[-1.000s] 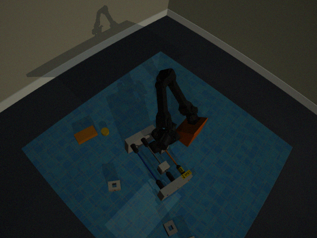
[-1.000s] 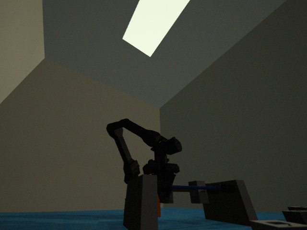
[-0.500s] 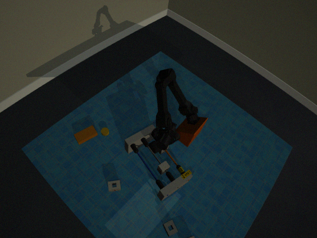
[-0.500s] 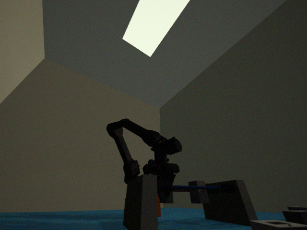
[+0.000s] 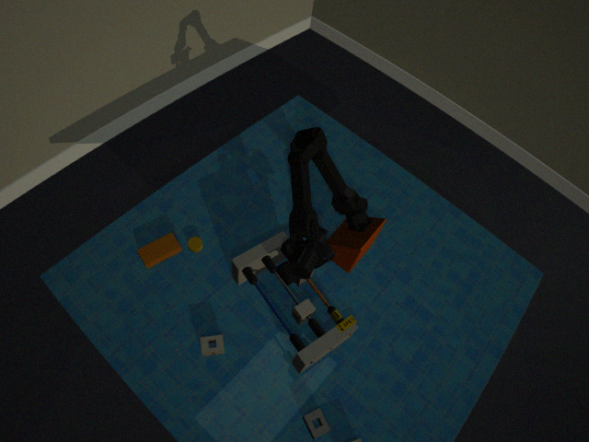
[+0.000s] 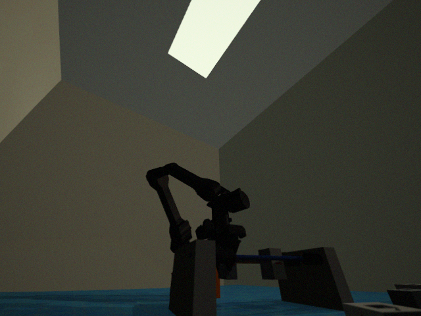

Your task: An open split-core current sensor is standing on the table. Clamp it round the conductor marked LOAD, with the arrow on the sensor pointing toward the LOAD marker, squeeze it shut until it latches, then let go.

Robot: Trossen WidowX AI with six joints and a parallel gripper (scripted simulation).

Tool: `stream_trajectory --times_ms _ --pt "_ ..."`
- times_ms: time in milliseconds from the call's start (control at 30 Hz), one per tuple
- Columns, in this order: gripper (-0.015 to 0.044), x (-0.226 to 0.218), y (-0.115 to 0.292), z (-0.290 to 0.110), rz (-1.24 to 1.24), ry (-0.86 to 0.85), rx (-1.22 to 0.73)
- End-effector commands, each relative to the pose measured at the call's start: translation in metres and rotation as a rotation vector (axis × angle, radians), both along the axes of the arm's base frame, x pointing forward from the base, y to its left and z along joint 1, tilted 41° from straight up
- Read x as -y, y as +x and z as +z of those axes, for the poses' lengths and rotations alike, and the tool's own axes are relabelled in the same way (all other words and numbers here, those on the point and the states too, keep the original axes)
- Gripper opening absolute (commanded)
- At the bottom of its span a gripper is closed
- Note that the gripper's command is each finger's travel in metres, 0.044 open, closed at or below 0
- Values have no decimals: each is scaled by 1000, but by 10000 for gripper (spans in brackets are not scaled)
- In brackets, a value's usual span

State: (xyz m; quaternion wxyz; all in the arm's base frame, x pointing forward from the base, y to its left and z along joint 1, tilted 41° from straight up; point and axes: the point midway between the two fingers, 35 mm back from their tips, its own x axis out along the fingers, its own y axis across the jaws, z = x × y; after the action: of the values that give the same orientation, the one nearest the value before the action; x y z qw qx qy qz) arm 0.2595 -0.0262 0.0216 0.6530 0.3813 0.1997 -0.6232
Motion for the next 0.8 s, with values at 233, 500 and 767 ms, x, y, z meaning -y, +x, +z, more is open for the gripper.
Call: stream_trajectory --times_ms 233,500,767 --pt "0 0 -1 0 -13 2 -18" --pt "0 0 -1 0 6 -3 7" --pt "0 0 0 0 15 -6 20"
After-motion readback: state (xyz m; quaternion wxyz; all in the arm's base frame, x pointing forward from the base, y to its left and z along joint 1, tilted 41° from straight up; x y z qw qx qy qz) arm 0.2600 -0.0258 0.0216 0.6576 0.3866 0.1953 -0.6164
